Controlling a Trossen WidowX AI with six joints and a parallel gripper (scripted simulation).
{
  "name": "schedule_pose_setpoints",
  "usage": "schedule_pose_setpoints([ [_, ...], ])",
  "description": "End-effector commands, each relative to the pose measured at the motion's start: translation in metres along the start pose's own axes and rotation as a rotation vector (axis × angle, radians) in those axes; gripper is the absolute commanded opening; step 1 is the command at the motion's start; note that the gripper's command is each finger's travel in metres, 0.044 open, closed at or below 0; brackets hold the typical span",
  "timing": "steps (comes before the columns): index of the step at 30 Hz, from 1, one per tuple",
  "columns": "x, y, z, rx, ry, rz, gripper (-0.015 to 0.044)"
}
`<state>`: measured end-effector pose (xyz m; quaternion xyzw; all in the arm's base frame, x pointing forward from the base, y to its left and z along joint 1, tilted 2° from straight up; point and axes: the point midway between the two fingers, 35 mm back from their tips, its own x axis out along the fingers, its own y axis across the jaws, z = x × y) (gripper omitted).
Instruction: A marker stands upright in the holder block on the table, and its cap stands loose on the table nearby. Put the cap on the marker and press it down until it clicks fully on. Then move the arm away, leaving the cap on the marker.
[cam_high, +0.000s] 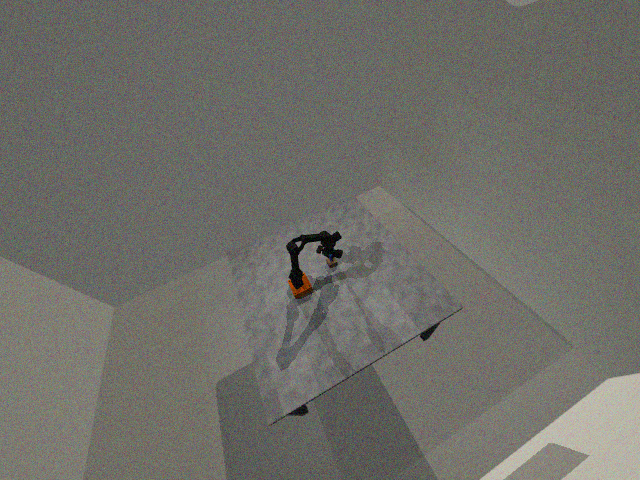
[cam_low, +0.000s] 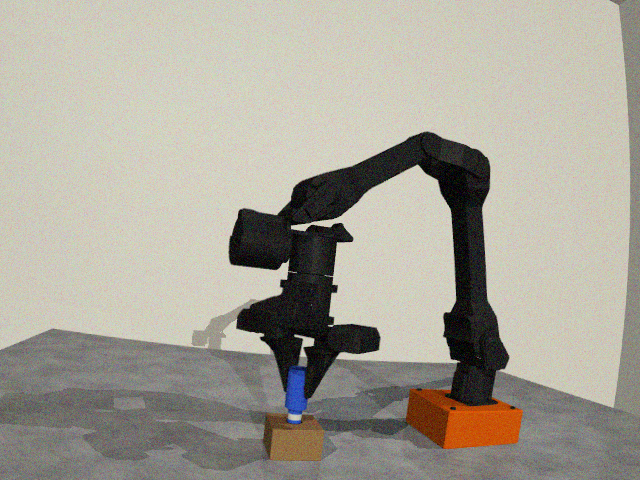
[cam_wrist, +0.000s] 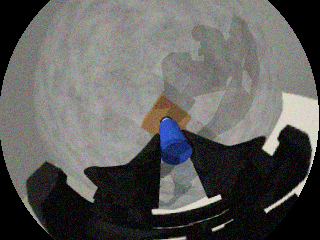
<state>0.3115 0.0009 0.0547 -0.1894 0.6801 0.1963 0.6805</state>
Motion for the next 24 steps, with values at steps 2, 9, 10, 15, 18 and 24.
schedule_pose_setpoints([
  [2,0.000,0.000,0.000,0.000,0.000,0.000,0.0236],
  [9,0.000,0.000,0.000,0.000,0.000,0.000,0.0420],
  [10,0.000,0.000,0.000,0.000,0.000,0.000,0.0440],
  [15,-0.022,-0.001,0.002,0.000,0.000,0.000,0.0440],
  [18,-0.065,-0.001,0.001,0.000,0.000,0.000,0.0440],
  [24,-0.075,0.000,0.000,0.000,0.000,0.000,0.0440],
])
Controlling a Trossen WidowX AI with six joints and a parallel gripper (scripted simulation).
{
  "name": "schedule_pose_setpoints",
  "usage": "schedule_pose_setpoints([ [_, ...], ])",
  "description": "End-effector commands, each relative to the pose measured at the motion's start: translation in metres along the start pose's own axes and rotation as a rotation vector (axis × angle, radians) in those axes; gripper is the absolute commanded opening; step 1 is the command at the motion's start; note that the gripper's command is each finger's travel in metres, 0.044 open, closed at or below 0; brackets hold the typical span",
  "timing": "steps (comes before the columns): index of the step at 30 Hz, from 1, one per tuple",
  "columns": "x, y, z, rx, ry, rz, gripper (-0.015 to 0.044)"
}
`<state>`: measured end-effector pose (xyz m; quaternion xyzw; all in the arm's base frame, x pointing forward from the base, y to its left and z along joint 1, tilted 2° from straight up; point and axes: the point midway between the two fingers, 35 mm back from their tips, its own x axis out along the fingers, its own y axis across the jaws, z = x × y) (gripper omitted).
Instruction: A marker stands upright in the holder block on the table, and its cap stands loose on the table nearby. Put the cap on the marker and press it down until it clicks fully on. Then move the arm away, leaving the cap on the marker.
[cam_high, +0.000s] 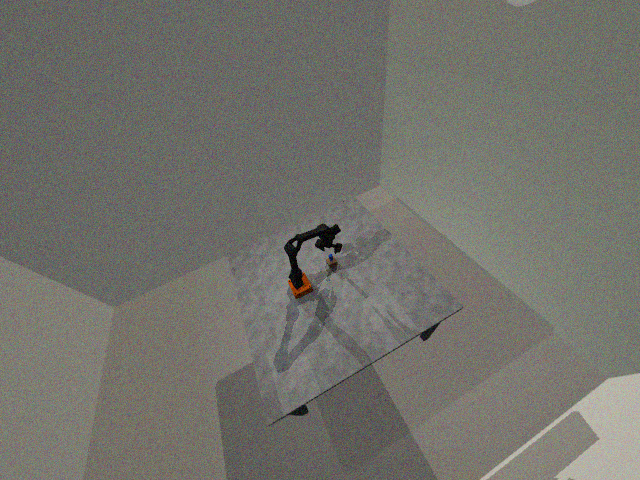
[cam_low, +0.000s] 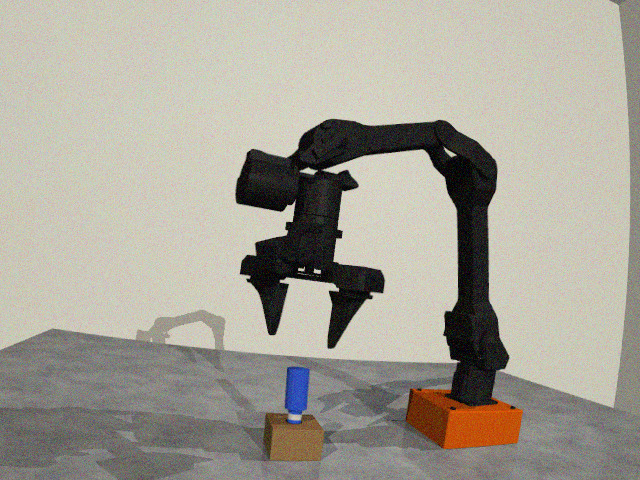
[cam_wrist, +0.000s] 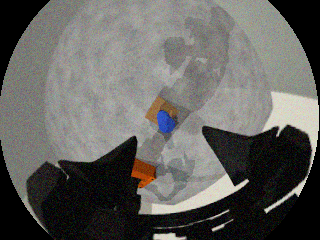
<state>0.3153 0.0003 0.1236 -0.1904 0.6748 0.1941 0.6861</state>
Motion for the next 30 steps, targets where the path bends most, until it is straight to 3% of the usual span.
schedule_pose_setpoints([
  [1,-0.006,0.002,-0.003,0.013,0.014,0.009,0.0414],
  [9,0.003,-0.001,-0.003,0.679,0.014,0.005,0.0204],
  [17,0.004,-0.001,-0.003,0.739,0.014,0.005,0.0000],
  [30,0.004,-0.001,-0.003,0.739,0.014,0.005,0.0000],
])
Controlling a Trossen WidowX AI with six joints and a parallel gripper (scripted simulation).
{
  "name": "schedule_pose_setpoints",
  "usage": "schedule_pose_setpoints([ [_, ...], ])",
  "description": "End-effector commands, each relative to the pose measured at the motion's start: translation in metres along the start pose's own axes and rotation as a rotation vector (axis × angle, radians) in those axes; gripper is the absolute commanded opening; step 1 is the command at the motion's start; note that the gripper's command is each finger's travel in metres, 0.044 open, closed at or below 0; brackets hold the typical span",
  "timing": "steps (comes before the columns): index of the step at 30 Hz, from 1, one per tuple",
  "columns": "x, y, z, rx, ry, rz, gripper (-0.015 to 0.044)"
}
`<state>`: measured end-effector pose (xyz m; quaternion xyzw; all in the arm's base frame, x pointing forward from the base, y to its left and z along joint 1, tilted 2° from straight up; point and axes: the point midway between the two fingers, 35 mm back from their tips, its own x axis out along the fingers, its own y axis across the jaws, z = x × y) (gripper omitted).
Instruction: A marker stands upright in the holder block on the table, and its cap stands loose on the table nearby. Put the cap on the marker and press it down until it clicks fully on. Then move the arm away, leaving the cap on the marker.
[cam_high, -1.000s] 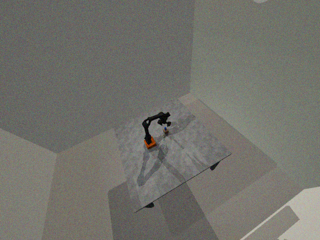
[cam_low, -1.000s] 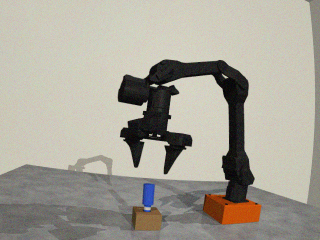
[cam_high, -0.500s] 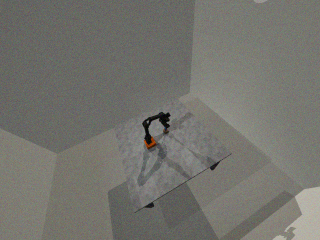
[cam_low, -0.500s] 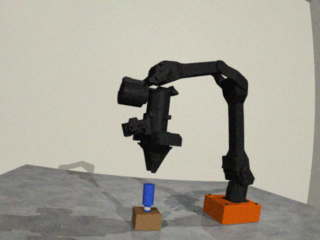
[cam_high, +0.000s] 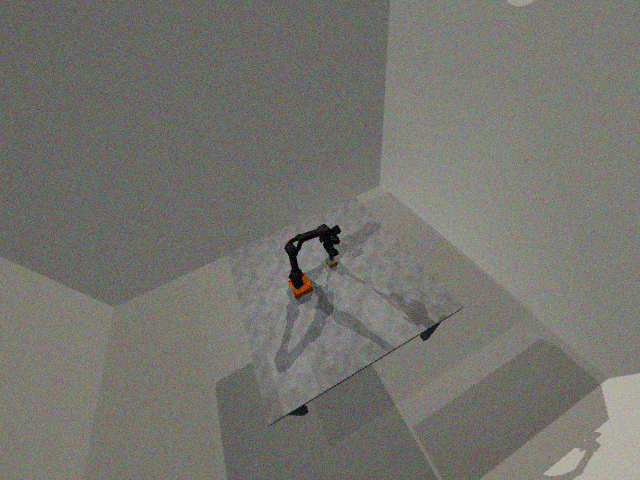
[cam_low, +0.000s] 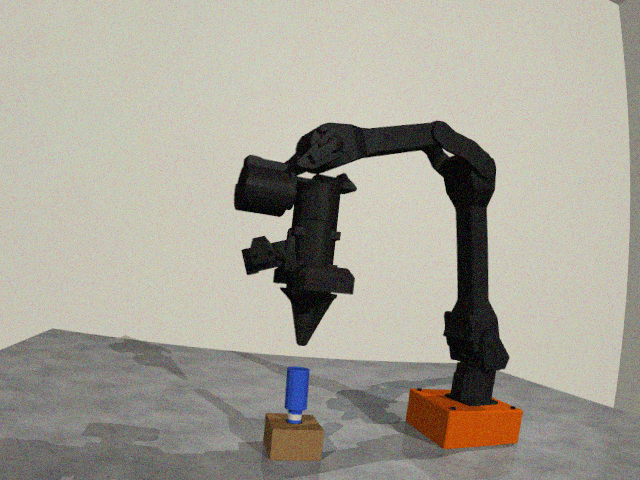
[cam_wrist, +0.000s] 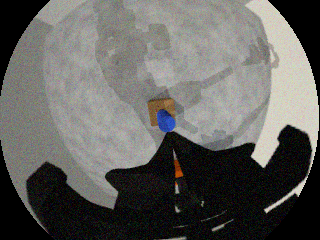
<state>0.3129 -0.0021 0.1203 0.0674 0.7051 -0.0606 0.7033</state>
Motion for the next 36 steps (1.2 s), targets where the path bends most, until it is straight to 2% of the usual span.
schedule_pose_setpoints([
  [1,0.002,0.000,0.001,0.007,-0.001,0.002,0.0000],
  [30,0.041,0.000,0.001,0.007,-0.001,0.002,0.0000],
  [36,0.035,0.000,0.002,0.003,-0.009,0.002,0.0000],
])
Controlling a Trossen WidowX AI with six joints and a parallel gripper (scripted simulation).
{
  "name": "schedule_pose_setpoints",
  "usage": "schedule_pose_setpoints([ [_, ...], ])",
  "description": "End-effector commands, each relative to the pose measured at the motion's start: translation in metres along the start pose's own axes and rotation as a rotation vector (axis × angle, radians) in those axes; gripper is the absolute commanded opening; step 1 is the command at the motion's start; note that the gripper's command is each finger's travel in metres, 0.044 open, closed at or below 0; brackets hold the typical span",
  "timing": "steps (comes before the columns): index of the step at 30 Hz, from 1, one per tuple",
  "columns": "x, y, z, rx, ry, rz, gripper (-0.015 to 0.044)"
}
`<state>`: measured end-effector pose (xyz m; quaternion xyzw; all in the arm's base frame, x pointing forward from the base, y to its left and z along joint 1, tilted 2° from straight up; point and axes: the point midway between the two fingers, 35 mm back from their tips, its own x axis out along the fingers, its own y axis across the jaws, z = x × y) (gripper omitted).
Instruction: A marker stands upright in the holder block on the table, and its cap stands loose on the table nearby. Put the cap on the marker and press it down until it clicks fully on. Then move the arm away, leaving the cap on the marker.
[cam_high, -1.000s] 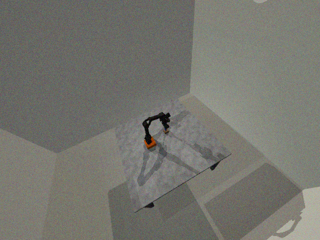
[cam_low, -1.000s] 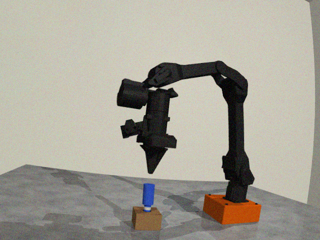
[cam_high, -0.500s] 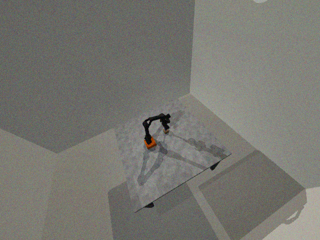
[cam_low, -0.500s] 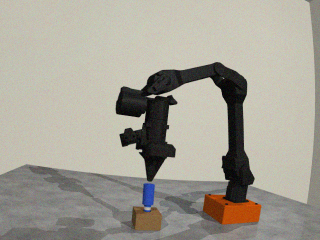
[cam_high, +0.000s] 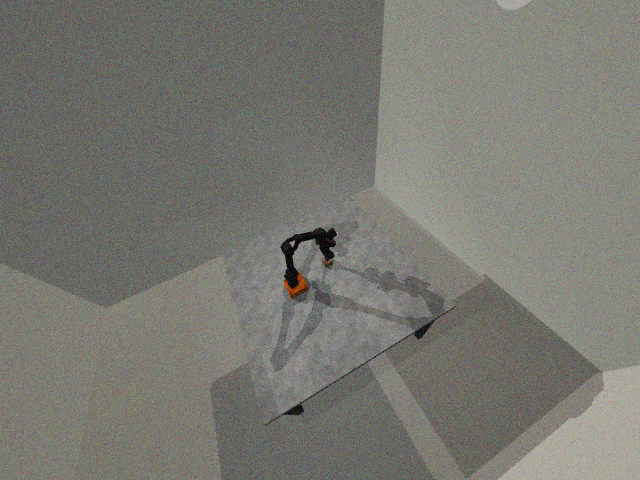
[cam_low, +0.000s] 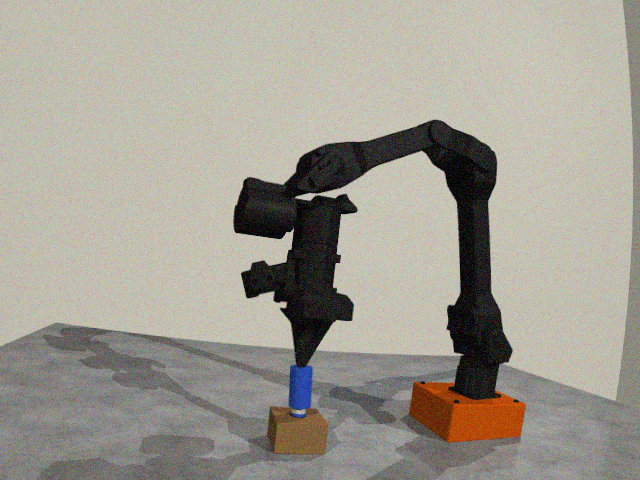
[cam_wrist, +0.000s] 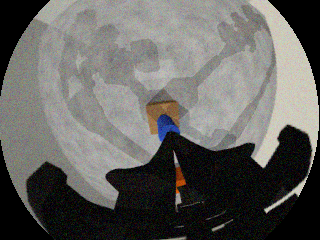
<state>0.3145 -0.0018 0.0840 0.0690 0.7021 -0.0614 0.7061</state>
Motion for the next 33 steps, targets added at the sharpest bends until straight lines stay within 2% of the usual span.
schedule_pose_setpoints([
  [1,-0.001,0.000,0.000,0.000,-0.001,0.000,0.0000],
  [4,-0.010,0.000,0.001,0.000,-0.001,0.000,0.0000],
  [11,-0.088,0.000,0.001,0.000,0.000,0.000,0.0000],
  [16,-0.090,0.000,0.001,0.000,0.000,0.000,0.0000],
  [33,-0.090,0.000,0.001,0.000,0.000,0.000,0.0440],
])
